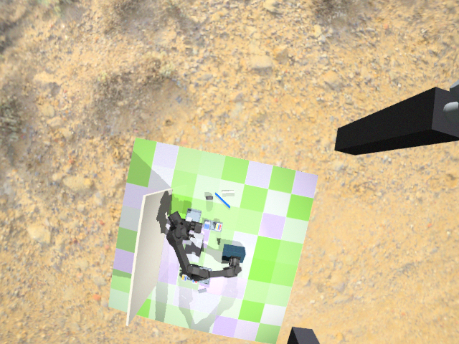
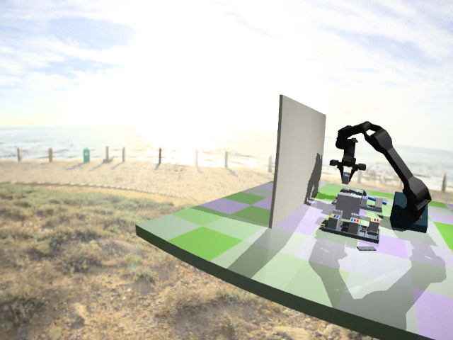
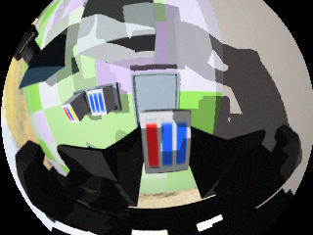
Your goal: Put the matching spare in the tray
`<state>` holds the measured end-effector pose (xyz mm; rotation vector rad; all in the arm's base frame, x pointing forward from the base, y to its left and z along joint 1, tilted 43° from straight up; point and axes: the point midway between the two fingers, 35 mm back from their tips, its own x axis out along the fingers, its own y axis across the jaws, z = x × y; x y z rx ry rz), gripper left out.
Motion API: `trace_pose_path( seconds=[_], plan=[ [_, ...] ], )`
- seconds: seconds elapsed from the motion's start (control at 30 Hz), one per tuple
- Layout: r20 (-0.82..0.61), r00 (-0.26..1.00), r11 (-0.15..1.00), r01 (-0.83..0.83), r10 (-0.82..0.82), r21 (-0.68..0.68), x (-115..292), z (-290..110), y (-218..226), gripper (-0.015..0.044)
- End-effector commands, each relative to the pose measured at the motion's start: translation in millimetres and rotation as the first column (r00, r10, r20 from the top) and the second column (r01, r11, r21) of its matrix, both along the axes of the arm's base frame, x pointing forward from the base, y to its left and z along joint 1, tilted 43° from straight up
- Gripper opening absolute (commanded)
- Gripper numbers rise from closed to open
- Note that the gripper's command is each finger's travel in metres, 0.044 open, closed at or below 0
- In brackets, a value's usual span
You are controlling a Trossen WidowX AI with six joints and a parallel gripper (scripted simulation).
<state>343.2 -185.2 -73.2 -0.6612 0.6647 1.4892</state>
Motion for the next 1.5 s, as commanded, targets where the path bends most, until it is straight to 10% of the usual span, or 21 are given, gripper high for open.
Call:
trace_pose_path(
  seconds=[0.0,1.47],
  plan=[
    [-0.003,1.0,1.0,0.007,-0.007,0.003,0.0,-3.2,2.6,0.0],
    [-0.002,1.0,1.0,0.007,-0.007,0.004,1.0,-29.6,25.4,0.0]
  ],
)
